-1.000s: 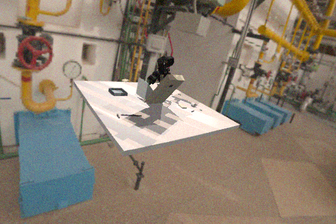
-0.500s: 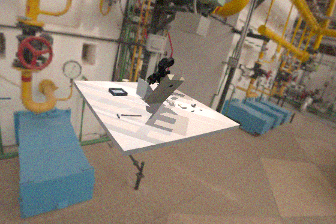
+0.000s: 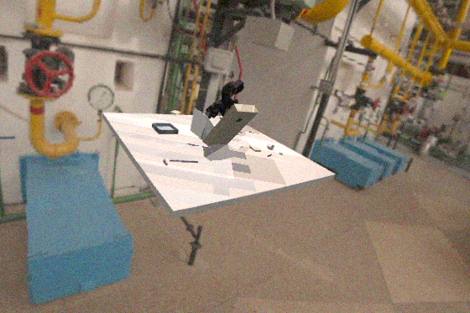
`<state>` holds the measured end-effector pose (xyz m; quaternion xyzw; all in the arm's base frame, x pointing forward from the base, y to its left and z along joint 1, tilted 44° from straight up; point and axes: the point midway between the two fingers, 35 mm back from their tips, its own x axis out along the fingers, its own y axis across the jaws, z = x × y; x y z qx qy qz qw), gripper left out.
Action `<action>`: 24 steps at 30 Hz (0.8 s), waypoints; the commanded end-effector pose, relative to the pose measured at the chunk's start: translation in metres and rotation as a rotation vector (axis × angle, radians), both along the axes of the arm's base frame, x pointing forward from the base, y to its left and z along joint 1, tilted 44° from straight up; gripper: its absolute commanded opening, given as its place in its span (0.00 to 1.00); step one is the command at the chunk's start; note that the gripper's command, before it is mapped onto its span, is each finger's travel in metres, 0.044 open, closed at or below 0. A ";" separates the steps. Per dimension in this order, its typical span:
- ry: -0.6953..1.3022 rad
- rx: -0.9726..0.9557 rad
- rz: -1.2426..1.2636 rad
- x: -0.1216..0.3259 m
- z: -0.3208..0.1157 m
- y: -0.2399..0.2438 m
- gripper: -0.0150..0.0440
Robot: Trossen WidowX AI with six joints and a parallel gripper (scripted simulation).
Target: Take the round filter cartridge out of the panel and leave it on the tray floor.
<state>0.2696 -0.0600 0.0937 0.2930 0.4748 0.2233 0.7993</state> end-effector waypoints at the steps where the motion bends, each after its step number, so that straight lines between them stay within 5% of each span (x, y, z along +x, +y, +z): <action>1: -0.001 -0.002 0.001 0.000 0.000 0.000 0.57; 8: -0.001 -0.001 0.001 0.006 0.005 -0.005 0.26; 24: 0.007 -0.008 -0.002 -0.003 0.045 -0.047 0.25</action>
